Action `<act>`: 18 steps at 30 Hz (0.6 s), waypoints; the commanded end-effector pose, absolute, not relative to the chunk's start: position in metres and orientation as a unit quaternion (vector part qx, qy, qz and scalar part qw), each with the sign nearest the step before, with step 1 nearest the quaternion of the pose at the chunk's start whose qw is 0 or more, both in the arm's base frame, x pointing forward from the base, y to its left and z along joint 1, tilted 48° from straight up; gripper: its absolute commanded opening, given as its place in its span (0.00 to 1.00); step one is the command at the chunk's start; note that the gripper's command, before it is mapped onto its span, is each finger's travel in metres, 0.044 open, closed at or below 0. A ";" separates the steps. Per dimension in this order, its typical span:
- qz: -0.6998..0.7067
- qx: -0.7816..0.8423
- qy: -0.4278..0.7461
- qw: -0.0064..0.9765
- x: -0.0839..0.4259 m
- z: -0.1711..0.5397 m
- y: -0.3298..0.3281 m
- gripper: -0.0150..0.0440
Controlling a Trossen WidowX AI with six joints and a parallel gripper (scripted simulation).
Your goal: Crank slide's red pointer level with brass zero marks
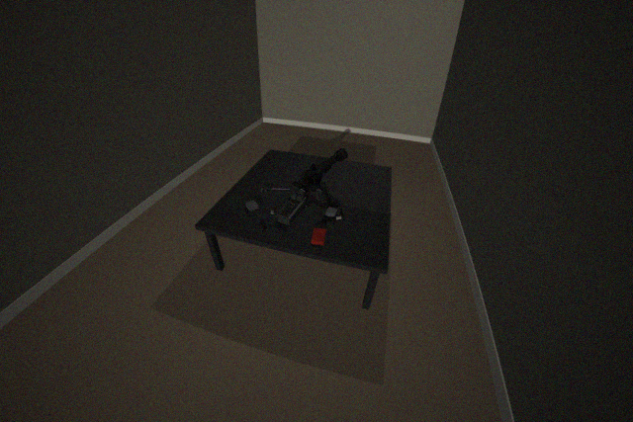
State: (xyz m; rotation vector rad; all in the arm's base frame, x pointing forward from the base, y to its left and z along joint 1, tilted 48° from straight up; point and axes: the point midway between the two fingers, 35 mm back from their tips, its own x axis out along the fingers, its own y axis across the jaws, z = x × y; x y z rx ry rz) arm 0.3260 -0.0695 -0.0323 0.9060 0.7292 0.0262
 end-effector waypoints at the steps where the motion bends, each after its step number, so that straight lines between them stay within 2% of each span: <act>1: 0.025 0.425 0.346 0.836 0.329 -0.029 -0.061 0.25; 18: 0.025 0.425 0.346 0.836 0.331 -0.025 -0.056 0.25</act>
